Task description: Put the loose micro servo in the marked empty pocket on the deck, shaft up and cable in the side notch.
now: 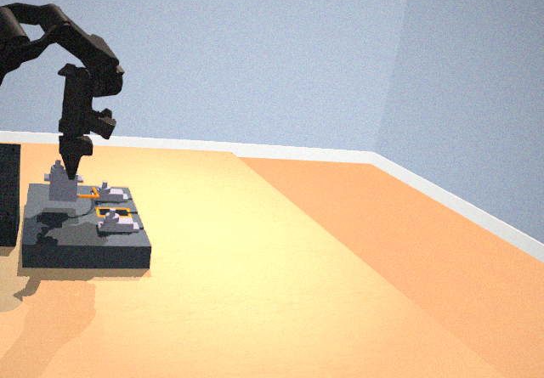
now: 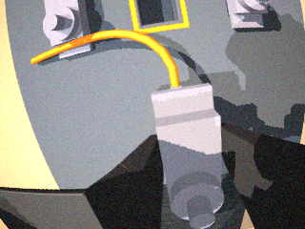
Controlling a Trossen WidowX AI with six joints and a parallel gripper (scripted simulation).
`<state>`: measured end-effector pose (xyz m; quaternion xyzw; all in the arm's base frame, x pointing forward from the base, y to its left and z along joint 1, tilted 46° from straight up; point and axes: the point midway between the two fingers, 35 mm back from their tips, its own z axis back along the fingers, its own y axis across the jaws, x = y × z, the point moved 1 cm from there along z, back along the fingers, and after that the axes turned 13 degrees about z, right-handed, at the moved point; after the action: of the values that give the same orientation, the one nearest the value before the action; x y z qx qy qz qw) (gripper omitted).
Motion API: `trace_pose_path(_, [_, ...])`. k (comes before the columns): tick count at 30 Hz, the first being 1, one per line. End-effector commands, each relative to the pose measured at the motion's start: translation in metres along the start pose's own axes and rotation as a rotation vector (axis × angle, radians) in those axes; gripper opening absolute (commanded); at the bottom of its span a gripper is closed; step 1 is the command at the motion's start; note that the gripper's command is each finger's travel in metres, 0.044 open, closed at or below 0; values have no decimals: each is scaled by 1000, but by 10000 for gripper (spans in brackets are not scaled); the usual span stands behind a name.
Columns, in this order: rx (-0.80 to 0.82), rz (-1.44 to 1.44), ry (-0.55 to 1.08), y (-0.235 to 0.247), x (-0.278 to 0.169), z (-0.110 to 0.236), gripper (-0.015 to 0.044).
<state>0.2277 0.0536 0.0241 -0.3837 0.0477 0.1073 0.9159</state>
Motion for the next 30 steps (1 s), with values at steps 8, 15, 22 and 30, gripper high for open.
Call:
trace_pose_path(8, [2, -9, -8, -9, 39, 2, 0])
trace_pose_path(15, [1, -10, -9, -16, 67, 2, 0])
trace_pose_path(22, [1, -11, -10, -22, 92, 3, 0])
trace_pose_path(30, [1, -12, -10, -26, 105, 1, 0])
